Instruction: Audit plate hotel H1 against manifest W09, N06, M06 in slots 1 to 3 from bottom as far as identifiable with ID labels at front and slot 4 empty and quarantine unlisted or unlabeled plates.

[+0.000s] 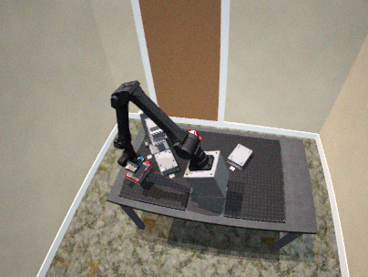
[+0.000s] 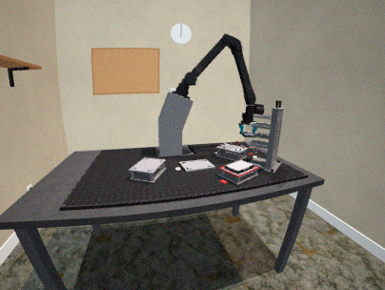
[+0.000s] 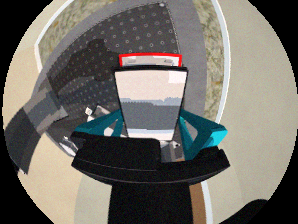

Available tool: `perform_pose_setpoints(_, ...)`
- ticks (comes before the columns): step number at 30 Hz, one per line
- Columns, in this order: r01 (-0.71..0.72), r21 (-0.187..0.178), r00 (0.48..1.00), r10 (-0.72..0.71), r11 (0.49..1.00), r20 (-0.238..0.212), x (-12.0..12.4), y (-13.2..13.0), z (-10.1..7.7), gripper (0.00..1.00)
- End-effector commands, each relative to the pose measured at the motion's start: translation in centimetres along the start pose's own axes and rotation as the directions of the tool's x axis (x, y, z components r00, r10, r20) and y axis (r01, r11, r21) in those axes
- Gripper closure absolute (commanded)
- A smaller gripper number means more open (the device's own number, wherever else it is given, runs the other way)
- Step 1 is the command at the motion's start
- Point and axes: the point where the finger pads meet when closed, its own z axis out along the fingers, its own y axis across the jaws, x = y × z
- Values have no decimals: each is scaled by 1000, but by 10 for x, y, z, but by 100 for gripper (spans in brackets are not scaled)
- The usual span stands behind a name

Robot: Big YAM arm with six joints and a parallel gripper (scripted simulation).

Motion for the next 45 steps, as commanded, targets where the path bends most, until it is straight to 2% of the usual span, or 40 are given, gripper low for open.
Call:
perform_pose_setpoints(1,-2,27,1000,2,1000,3,-2,-8,-4,14)
perform_pose_setpoints(3,-3,13,1000,3,1000,2,-1,-4,4,14)
perform_pose_setpoints(9,-2,21,1000,2,1000,3,-2,-8,6,14)
perform_pose_setpoints(10,0,62,1000,0,998,6,-4,-25,-12,14)
perform_pose_setpoints(11,0,65,1000,0,998,6,-5,-27,-10,14)
perform_pose_setpoints(14,-2,31,1000,2,1000,4,-4,-15,8,14)
perform_pose_setpoints(16,-2,28,1000,1,1000,4,-4,-14,10,14)
perform_pose_setpoints(22,1,43,1000,-1,999,6,-6,-20,8,14)
perform_pose_setpoints(26,1,31,1000,-1,1000,5,-6,-16,15,14)
perform_pose_setpoints(27,0,43,1000,-1,999,5,-5,-21,9,14)
perform_pose_setpoints(29,-1,32,1000,0,999,4,-5,-16,17,14)
perform_pose_setpoints(33,0,30,1000,0,1000,5,-5,-16,20,14)
perform_pose_setpoints(36,1,41,1000,-2,999,6,-6,-20,17,14)
perform_pose_setpoints(41,0,30,1000,0,1000,5,-5,-16,25,14)
perform_pose_setpoints(43,0,30,1000,0,1000,5,-5,-16,25,14)
perform_pose_setpoints(44,2,61,1000,-2,998,7,-7,-29,9,14)
perform_pose_setpoints(45,2,55,1000,-2,998,7,-7,-27,13,14)
